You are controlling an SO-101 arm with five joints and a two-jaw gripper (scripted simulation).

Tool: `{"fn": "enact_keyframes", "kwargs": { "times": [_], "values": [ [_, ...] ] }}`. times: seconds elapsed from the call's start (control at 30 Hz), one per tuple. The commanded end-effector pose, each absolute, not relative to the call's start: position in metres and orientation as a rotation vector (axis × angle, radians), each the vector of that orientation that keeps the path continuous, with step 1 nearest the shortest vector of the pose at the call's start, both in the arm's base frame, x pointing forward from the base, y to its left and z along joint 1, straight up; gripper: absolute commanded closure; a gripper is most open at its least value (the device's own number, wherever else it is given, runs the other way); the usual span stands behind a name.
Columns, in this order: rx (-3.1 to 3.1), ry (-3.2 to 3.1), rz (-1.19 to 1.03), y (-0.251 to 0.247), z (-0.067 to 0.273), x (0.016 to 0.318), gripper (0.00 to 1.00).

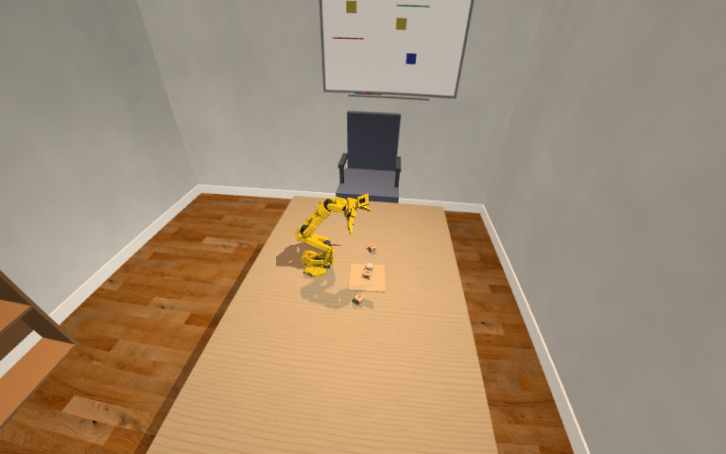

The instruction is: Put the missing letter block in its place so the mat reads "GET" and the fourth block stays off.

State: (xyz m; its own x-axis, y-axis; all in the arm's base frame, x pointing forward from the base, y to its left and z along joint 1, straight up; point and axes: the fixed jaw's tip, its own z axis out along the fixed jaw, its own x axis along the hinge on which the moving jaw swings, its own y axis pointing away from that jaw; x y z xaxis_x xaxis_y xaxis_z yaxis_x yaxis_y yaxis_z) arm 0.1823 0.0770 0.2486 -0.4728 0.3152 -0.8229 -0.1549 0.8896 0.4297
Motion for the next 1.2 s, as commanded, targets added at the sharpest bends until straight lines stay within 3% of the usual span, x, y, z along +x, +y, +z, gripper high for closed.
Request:
{"fn": "enact_keyframes", "kwargs": {
  "times": [0.0,1.17],
  "values": [
    [0.107,1.983,0.498,0.069,0.251,0.182,0.00],
    [0.068,2.277,0.206,0.037,0.194,0.177,0.00]
  ]
}}
